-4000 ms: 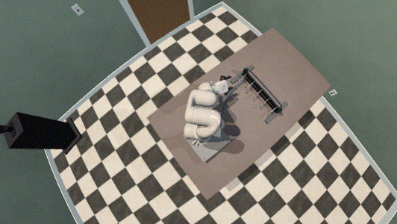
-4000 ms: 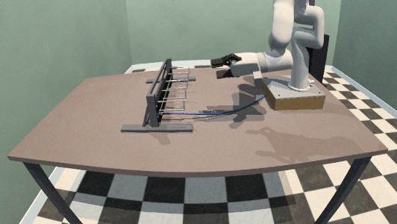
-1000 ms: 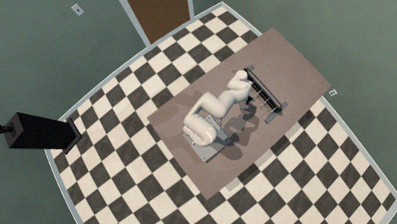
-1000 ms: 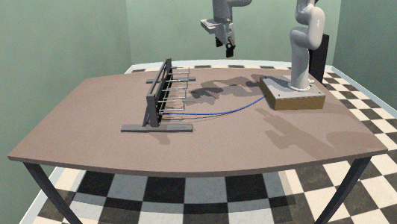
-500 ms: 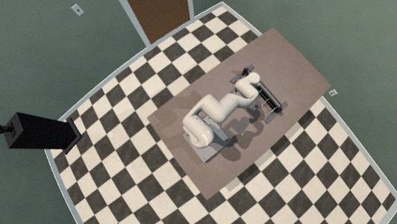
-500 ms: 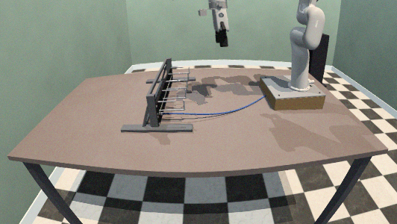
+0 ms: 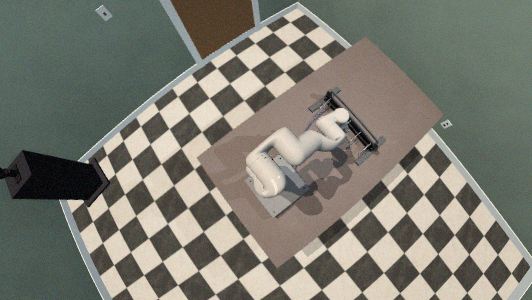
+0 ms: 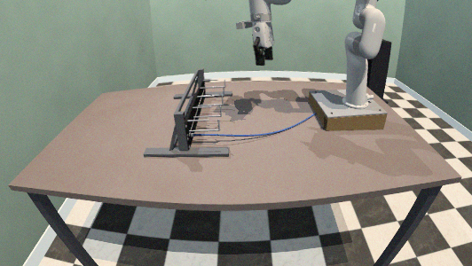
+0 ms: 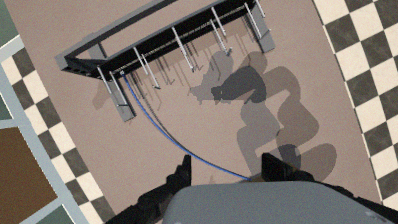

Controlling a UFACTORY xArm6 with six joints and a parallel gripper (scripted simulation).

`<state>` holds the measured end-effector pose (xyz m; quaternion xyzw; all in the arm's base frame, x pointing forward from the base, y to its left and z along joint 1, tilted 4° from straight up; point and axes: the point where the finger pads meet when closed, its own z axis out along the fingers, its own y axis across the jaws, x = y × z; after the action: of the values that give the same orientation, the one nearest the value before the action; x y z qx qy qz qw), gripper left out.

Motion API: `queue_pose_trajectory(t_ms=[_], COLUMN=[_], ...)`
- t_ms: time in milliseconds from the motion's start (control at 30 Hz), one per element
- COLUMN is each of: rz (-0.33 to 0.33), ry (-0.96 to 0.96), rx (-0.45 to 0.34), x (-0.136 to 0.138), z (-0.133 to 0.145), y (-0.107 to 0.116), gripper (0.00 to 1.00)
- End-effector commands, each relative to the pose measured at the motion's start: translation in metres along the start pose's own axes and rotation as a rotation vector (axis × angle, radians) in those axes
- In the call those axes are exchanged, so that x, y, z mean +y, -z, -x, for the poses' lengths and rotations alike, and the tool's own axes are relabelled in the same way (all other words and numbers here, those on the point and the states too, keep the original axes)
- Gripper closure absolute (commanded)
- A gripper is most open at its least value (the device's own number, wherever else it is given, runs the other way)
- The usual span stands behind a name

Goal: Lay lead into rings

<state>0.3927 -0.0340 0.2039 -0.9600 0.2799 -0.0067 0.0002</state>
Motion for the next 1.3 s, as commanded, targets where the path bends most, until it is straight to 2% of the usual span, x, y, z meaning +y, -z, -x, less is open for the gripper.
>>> queue_pose_trajectory(t_ms=[0,433,500,567,867,1000,1267], rz=[0.000,-0.010,-0.010,-0.014,-0.026,-0.030,-0.032], ry=[-0.166,-0.610,-0.610,-0.722,-1.006,-1.082,-1.118], rx=[0.021,0.041,0.041,0.045,0.055,0.058,0.059], x=[0.008,0.035,0.035,0.042,0.059,0.064,0.066], z=[-0.004,-0.007,-0.007,-0.006,-0.004,-0.003,-0.003], y=[-0.010,-0.042,-0.042,-0.050,-0.070,-0.075,-0.077], gripper=[0.00,0.00,0.00,0.00,0.00,0.00,0.00])
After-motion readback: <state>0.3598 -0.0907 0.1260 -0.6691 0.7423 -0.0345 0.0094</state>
